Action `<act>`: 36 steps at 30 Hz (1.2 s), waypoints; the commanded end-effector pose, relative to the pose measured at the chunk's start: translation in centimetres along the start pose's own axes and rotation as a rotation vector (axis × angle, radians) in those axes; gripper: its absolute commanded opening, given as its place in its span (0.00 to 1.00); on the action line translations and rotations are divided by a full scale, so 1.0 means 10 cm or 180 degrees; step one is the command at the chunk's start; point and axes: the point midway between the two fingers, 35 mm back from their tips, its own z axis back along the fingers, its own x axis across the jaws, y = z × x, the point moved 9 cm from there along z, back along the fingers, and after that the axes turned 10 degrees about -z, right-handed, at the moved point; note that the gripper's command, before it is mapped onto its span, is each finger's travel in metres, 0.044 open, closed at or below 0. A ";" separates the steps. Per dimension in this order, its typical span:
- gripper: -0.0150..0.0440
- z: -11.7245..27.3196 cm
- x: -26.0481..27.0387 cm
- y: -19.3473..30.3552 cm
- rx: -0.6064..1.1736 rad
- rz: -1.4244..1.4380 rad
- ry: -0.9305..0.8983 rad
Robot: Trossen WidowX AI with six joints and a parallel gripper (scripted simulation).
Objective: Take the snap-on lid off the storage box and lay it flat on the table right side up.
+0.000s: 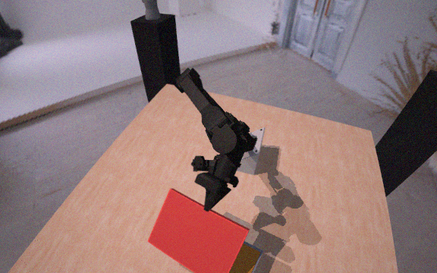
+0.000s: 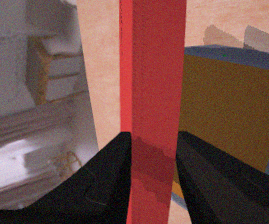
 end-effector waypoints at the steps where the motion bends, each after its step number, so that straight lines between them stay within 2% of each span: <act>1: 0.25 0.01 0.00 -0.07 0.0018 0.0015 -0.0001; 36: 0.25 0.05 0.09 -0.76 0.0013 0.0028 0.0001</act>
